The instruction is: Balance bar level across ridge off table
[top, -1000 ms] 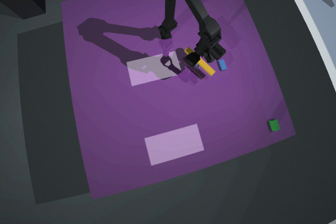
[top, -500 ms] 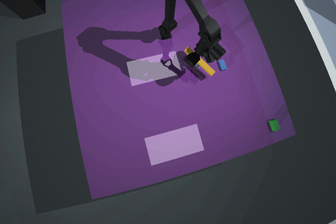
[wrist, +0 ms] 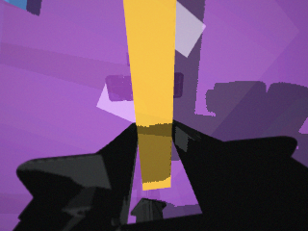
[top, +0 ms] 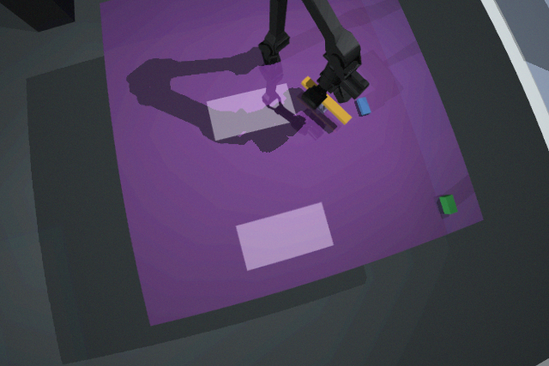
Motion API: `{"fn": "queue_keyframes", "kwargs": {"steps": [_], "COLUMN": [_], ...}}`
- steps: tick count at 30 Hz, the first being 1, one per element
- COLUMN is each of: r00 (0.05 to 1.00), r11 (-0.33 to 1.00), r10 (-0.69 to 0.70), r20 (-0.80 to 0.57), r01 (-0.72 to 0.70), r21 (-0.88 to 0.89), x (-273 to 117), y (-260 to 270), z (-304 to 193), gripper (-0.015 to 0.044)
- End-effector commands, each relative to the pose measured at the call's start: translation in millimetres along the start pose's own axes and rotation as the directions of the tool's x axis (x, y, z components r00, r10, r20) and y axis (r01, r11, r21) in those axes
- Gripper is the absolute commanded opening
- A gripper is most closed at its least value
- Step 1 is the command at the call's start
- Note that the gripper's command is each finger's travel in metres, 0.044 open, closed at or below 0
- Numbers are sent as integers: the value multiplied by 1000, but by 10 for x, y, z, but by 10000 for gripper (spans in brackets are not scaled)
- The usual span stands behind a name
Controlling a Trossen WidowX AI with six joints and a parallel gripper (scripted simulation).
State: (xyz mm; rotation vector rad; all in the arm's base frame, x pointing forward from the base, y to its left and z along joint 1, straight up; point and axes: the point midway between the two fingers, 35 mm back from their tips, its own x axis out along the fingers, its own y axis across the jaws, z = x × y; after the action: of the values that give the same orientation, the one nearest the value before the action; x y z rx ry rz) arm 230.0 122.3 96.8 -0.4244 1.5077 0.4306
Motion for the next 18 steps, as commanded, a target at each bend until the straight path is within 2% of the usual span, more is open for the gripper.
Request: {"fn": "queue_keyframes", "kwargs": {"steps": [1, 18], "r00": [1000, 1000], "r11": [1000, 1000], "r10": [0, 0], "r20": [0, 0], "r01": [0, 0], "r21": [1, 1], "x": [7, 21], "y": [0, 0], "z": [1, 1], "gripper": [0, 0]}}
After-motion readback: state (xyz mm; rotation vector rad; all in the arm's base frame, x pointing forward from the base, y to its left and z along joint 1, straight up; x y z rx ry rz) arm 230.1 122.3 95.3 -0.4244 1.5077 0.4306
